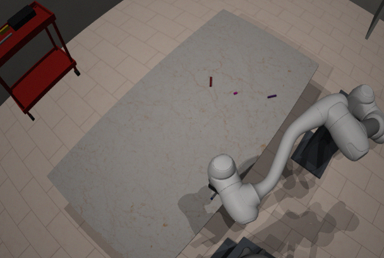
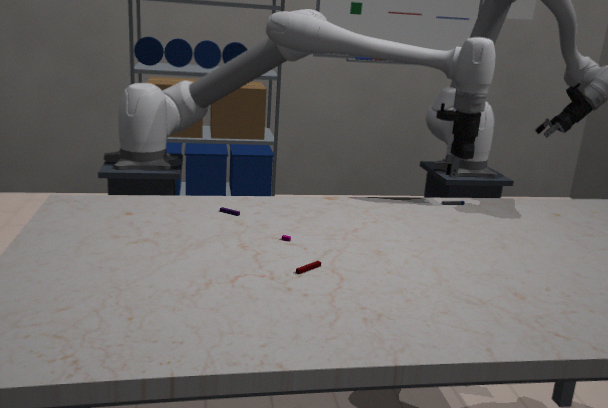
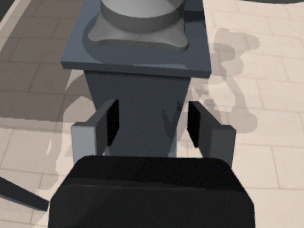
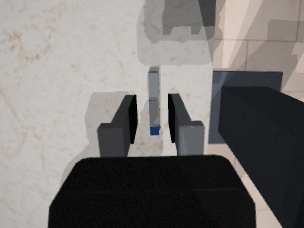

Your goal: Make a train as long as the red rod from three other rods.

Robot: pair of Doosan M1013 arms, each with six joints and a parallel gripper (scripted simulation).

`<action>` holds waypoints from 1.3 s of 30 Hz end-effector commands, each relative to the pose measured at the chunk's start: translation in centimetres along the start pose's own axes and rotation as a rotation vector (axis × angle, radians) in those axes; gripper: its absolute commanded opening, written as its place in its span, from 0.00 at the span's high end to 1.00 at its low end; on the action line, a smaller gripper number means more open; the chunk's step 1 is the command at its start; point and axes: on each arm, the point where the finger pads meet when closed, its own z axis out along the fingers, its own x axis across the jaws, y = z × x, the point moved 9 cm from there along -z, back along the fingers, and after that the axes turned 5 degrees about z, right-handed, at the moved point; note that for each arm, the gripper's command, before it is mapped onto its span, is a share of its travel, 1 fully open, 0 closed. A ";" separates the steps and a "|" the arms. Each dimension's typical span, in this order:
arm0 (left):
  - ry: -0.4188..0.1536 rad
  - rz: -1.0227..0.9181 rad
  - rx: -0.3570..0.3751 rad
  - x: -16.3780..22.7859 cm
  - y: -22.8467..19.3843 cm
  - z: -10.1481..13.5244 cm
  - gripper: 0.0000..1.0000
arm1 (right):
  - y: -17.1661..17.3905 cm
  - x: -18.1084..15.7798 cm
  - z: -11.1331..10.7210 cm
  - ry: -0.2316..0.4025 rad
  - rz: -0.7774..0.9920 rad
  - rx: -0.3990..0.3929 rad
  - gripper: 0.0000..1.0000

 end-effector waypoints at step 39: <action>0.000 0.000 -0.001 0.0 0.0 0.0 0.00 | 0.0 0.0 -5.2 0.000 0.000 -0.002 0.00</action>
